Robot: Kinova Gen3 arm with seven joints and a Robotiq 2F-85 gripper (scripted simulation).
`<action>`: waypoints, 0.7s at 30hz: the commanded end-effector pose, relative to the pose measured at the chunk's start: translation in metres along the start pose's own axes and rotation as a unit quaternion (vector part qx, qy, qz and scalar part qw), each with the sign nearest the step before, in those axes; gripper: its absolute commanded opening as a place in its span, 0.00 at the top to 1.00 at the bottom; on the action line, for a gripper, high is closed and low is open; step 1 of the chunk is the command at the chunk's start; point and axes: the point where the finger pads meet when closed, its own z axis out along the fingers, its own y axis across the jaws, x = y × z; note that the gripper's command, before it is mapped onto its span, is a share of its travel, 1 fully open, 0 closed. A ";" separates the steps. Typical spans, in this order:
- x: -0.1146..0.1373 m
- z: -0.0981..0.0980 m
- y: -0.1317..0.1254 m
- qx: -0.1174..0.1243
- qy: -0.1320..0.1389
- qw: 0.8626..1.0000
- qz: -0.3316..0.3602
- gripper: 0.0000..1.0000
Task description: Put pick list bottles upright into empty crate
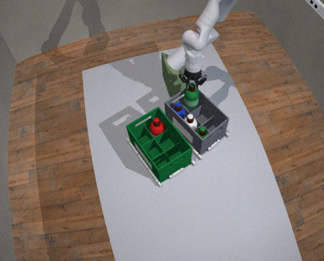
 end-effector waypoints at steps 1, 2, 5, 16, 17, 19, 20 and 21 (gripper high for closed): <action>0.000 0.001 0.000 0.000 -0.001 1.000 0.000 0.90; 0.000 0.002 0.000 0.000 -0.001 1.000 0.000 0.90; 0.000 0.005 0.000 0.000 -0.001 1.000 0.000 0.90; 0.000 0.016 0.000 0.000 -0.001 1.000 0.000 0.90; 0.000 0.016 0.000 0.000 -0.001 1.000 0.000 0.90; 0.000 0.017 0.000 0.000 -0.001 1.000 0.000 0.90; 0.000 0.018 0.000 0.000 -0.001 1.000 0.000 0.90; 0.000 0.019 0.000 0.000 -0.001 1.000 0.000 0.90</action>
